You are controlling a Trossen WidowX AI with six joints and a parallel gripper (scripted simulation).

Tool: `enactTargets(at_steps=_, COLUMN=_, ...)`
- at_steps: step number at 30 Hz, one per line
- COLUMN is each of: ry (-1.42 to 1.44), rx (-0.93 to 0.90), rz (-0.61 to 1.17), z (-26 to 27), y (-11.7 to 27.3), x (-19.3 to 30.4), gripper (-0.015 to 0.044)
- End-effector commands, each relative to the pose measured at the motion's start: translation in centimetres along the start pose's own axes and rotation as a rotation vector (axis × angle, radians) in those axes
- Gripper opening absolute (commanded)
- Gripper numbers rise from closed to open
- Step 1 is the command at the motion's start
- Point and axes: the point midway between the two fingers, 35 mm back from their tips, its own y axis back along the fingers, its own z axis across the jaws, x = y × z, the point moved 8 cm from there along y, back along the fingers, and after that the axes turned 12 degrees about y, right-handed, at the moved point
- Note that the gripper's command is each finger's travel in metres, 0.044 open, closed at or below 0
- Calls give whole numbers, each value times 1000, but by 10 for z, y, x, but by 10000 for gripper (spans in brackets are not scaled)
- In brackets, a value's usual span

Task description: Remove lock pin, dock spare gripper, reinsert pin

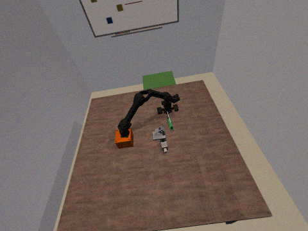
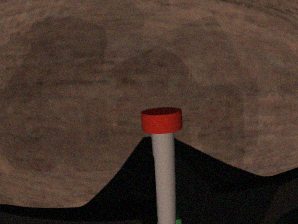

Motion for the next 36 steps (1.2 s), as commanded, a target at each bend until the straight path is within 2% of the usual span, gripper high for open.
enactTargets(at_steps=1, ry=3, rx=1, rz=0, z=0, y=-1, x=0, gripper=0)
enactTargets(at_steps=13, ry=3, rx=1, rz=0, z=0, y=-1, x=0, gripper=0)
enactTargets(at_steps=21, ry=0, rx=0, rz=1, z=0, y=0, x=0, gripper=200)
enactTargets(at_steps=36, ry=-4, rx=-24, rz=5, z=3, y=22, x=-4, gripper=200)
